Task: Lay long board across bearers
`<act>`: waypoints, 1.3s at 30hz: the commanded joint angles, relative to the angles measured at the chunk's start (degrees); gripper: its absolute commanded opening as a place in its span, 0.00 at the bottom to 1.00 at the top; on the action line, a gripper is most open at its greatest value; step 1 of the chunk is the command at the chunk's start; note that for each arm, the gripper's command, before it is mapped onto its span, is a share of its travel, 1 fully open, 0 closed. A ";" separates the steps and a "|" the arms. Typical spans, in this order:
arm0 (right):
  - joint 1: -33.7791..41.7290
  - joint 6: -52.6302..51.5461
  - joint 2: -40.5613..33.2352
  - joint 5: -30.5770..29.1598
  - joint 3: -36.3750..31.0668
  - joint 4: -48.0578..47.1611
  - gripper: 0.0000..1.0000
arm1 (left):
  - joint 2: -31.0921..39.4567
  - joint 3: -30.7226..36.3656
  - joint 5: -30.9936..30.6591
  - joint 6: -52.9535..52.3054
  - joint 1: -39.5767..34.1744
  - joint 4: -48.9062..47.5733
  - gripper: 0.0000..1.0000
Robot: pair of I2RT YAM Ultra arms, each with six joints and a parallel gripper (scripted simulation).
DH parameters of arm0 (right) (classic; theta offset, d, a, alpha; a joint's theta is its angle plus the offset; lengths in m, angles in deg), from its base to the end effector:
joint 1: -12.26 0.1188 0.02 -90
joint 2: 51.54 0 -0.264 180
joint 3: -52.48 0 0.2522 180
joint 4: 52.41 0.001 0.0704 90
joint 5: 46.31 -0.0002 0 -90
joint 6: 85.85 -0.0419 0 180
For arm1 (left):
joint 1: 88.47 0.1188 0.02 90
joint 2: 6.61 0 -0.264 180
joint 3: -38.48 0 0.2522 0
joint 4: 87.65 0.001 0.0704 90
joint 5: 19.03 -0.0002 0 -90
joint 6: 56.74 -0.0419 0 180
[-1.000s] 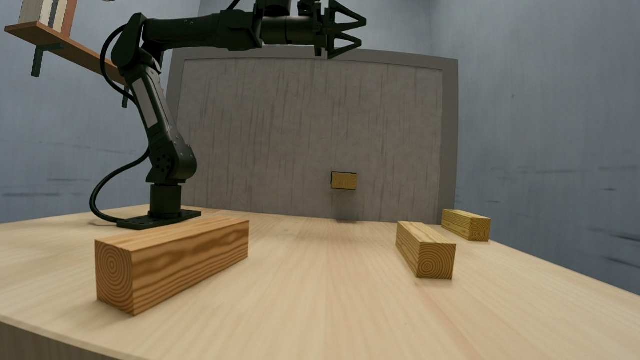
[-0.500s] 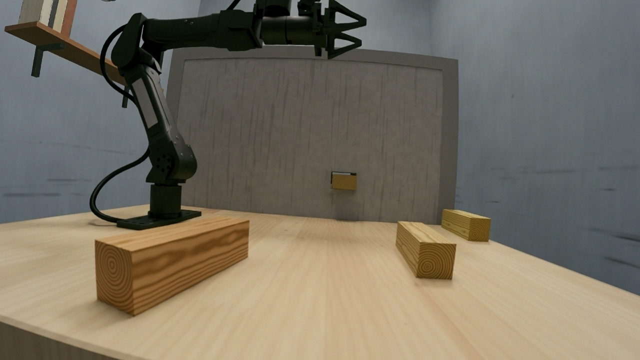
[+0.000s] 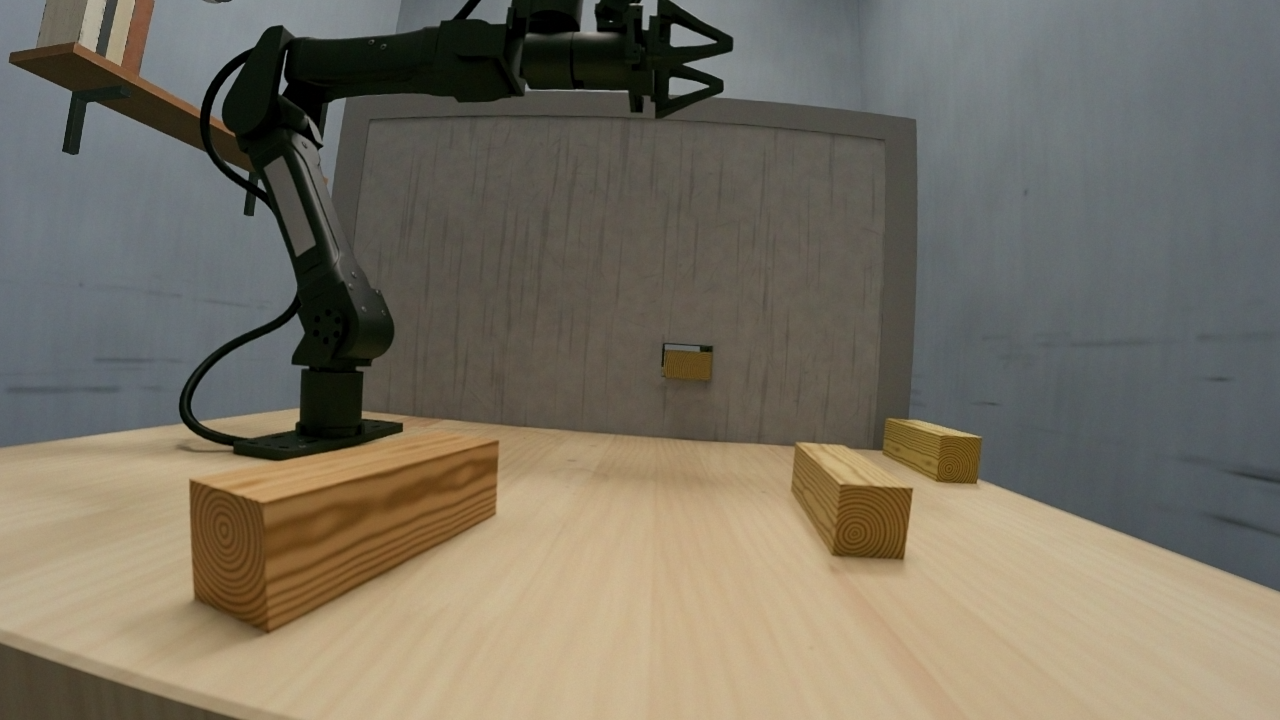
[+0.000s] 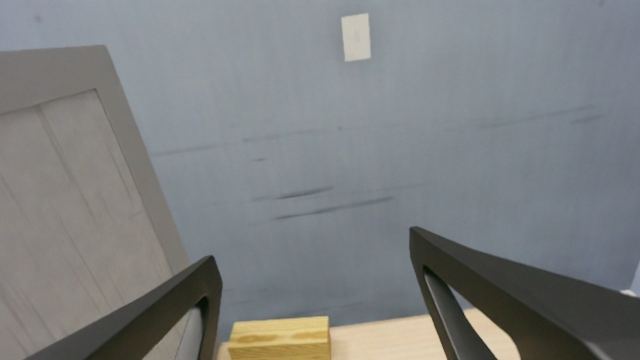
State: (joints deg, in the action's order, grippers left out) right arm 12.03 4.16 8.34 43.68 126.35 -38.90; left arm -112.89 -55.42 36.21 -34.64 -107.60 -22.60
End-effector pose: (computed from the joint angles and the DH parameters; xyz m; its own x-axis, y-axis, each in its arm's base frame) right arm 0.2445 0.0000 0.4089 0.0084 -0.0002 -1.0000 0.0042 1.0000 -0.0002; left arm 0.3354 -0.1406 0.2158 0.0111 0.8018 -0.5975 0.9998 -0.0196 -0.0077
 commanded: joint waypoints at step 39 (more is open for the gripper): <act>-0.06 0.47 0.65 -0.30 0.15 -0.17 0.78 | 4.37 -1.76 -5.46 -12.02 9.67 8.42 0.00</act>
State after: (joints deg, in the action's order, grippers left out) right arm 12.03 4.16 8.34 43.68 126.35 -38.90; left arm -111.40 -54.83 34.79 -45.66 -98.51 -15.41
